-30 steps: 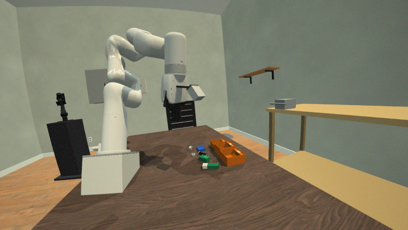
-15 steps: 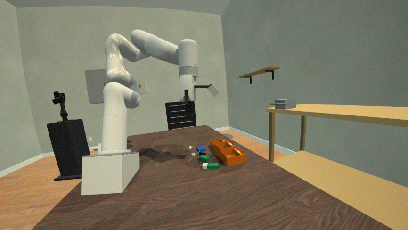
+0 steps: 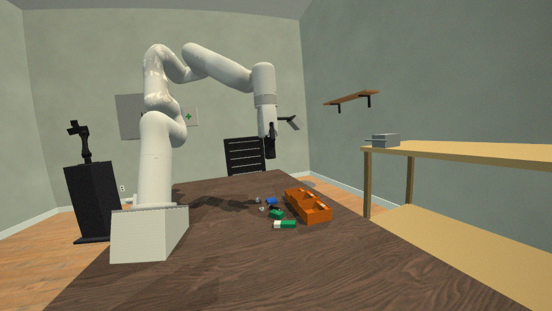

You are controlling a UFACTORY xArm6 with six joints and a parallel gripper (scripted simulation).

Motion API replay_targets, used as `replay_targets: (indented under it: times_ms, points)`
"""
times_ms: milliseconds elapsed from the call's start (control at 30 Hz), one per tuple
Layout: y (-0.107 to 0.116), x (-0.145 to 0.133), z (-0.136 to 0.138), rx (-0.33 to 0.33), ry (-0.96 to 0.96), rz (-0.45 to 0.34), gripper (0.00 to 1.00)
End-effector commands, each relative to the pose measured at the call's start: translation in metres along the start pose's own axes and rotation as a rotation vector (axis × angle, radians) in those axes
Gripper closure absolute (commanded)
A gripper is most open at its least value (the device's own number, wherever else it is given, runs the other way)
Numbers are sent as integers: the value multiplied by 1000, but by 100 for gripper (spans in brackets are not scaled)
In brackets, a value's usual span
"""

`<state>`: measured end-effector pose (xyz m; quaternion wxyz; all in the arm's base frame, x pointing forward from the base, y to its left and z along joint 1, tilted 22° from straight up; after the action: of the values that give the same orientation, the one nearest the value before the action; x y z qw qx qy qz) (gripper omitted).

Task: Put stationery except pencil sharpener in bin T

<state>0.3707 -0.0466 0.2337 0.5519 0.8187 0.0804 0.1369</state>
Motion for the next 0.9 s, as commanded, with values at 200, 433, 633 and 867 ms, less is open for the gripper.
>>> replay_targets:
  times_ms: [200,433,633,867]
  points:
    - [1,2,0,-3,14,5,93]
    - [-39,31,32,-3,-45,6,93]
    - [-61,47,50,-3,-45,6,93]
    - [-101,76,82,-3,-45,6,93]
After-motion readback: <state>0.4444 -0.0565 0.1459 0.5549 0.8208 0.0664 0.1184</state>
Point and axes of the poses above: the point where the finger pads meet when closed, its own y axis back along the fingers, its own z axis across the jaws, x = y × z, the point moved 10 cm from there along y, back along the fingers, and after that the axes turned 12 degrees about y, right-handed, at the moved point
